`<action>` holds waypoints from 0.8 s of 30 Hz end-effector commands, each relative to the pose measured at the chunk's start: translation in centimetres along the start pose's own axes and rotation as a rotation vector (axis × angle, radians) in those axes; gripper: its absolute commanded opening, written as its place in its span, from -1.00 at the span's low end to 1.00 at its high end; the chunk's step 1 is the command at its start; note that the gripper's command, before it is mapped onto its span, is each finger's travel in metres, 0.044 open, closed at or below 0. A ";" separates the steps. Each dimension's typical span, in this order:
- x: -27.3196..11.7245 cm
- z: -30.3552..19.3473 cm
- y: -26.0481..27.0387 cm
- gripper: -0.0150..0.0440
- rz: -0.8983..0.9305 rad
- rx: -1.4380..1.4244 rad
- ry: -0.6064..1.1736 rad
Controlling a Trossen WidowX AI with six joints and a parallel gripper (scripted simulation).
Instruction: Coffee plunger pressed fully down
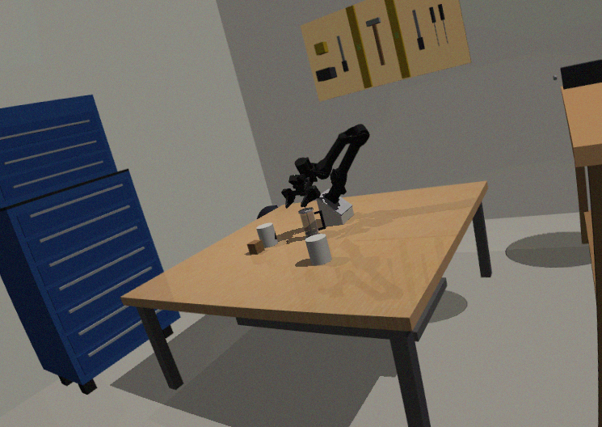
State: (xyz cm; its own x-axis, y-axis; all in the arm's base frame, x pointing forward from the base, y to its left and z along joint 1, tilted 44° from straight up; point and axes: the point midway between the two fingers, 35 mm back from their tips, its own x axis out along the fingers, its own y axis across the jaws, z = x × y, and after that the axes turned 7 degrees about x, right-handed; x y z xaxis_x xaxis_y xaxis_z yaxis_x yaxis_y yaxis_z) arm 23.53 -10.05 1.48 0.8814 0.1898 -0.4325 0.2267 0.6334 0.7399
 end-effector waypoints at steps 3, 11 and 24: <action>-0.3 1.1 -0.2 1.00 -0.019 -0.008 -0.032; -1.6 2.9 -0.7 1.00 -0.046 -0.013 -0.017; -7.9 4.4 2.4 1.00 0.001 0.007 0.015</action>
State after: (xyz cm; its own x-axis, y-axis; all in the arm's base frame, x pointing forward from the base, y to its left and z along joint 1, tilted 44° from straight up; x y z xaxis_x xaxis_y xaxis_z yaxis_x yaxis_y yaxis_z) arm 20.47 -13.31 5.52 0.8603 0.1926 -0.4721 0.2645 0.6230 0.7361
